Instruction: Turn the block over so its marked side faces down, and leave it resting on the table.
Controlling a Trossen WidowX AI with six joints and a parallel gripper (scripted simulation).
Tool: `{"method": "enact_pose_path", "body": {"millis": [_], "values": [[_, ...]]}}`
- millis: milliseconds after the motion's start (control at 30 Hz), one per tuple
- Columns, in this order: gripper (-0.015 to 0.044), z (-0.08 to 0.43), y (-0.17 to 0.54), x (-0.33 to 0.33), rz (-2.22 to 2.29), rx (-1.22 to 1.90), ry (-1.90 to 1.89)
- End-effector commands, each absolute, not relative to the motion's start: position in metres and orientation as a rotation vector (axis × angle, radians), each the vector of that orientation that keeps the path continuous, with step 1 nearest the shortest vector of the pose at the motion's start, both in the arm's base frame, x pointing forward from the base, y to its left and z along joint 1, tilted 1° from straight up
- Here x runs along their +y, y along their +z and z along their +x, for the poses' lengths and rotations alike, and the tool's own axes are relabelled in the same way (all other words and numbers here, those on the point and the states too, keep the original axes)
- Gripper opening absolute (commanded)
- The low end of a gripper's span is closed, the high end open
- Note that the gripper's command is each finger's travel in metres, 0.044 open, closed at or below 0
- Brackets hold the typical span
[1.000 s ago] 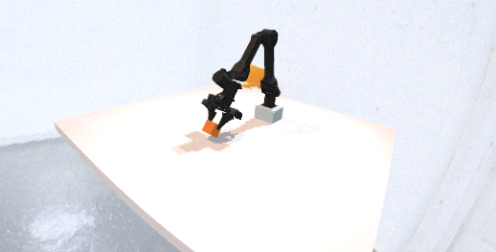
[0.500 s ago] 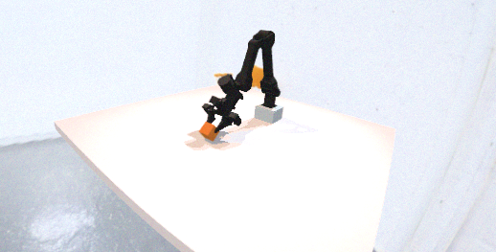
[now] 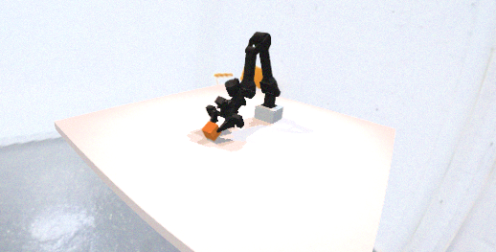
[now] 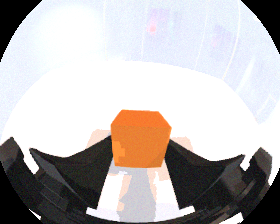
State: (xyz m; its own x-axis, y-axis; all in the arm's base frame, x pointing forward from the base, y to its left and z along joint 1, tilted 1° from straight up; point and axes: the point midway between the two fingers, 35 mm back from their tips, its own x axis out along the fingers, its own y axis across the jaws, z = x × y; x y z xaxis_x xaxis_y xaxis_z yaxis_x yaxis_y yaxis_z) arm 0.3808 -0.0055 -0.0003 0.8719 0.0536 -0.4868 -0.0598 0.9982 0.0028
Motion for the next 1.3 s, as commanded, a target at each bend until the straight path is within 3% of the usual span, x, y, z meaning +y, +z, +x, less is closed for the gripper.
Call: {"method": "enact_pose_path", "body": {"millis": [0, 500, 1067, 1267], "values": [[0.0000, 0.3785, 0.0018, -0.0045, -0.016, 0.482, 0.068], [0.0000, 0.3781, 0.0040, -0.0045, -0.015, 0.462, 0.068], [0.0440, 0.3781, 0.0040, -0.0045, -0.015, 0.462, 0.068], [0.0440, 0.3781, 0.0040, -0.0045, -0.015, 0.462, 0.068]]}}
